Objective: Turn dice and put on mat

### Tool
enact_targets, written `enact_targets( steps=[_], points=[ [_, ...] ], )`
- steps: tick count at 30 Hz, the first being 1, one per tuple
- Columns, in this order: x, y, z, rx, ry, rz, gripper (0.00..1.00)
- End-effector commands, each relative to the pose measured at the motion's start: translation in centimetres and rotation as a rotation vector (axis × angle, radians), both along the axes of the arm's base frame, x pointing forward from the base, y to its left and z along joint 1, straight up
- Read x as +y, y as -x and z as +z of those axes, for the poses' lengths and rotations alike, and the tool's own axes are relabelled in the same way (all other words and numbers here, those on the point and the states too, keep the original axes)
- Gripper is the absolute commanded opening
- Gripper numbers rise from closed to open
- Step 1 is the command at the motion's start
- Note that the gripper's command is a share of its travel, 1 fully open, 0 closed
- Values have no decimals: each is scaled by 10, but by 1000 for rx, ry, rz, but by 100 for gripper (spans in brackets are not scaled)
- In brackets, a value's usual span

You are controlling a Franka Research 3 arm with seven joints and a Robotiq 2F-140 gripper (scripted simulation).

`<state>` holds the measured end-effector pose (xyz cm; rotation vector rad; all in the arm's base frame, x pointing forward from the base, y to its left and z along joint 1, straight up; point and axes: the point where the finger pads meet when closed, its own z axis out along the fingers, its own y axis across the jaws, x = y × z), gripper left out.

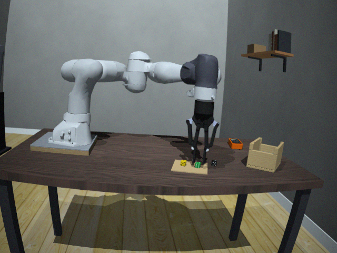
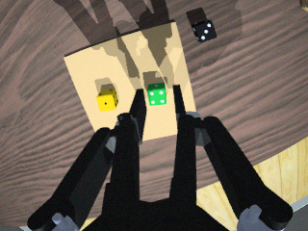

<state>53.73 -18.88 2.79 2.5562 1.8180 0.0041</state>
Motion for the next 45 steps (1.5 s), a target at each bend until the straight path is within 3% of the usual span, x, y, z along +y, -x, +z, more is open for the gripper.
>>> enact_targets(
  steps=[1,12,21,22,45],
  points=[
    [1,1,12,5,-4,-6,29],
    [1,1,65,5,-4,-6,29],
    [1,1,74,5,-4,-6,29],
    [1,1,74,5,-4,-6,100],
    [1,1,75,5,-4,-6,100]
  ],
)
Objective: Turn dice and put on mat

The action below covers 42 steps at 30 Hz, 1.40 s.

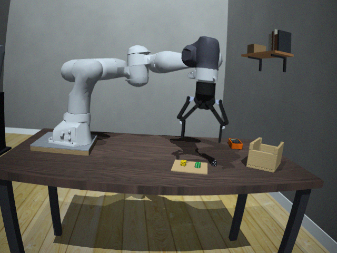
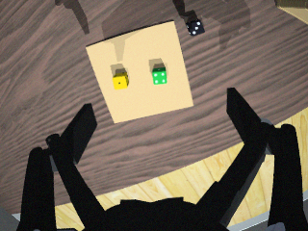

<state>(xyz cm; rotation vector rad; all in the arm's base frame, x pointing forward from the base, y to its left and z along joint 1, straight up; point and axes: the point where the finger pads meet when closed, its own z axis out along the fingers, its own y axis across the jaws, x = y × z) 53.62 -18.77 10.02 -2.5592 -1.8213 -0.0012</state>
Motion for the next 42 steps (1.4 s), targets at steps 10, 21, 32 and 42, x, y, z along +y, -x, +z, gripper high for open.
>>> enact_targets(
  steps=[10,21,32,42],
  points=[
    [0,0,23,0,-1,-7,100],
    [0,0,63,0,-1,-7,100],
    [0,0,72,0,-1,-7,100],
    [0,0,72,0,-1,-7,100]
  ],
)
